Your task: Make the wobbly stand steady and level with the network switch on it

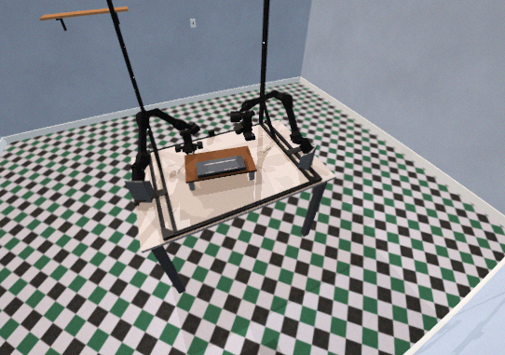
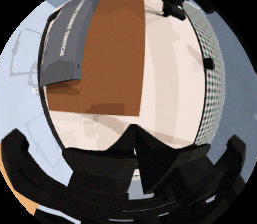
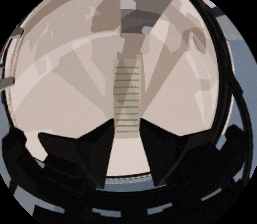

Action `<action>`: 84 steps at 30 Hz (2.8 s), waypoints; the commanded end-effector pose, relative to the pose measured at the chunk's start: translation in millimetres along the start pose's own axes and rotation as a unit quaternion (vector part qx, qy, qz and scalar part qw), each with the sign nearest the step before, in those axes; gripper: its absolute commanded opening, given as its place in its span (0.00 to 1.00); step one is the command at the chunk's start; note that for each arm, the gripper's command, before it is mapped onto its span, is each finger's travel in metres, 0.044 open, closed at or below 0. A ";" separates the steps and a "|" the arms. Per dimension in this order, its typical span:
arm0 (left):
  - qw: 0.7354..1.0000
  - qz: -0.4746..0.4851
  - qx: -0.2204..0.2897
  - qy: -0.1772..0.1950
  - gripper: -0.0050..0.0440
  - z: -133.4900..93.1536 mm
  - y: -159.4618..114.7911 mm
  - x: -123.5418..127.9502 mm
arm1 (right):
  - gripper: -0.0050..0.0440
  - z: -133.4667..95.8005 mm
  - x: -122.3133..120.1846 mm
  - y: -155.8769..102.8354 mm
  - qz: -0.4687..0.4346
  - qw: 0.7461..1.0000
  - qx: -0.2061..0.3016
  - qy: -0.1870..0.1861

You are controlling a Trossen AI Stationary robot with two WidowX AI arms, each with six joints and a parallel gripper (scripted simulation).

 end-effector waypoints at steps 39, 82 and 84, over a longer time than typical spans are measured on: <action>1.000 0.000 0.000 0.000 0.10 0.0 0.0 0.0 | 0.59 -53.3 0.4 0.5 0.002 1.000 -0.002 0.000; 0.802 0.269 -0.531 0.051 0.10 -153.8 138.1 -93.0 | 0.59 -51.4 0.1 1.2 0.003 1.000 -0.003 -0.001; 0.802 0.269 -0.531 0.051 0.10 -153.8 138.1 -93.0 | 0.59 -51.4 0.1 1.2 0.003 1.000 -0.003 -0.001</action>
Point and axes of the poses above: on each arm, the point midway between the two fingers, 35 mm back from their tips, its own z axis out along the fingers, its own x axis across the jaws, y = z × x, the point moved 6 cm from there along -z, back along the fingers, and after that the axes turned 1 degree about -z, right-handed, at the moved point
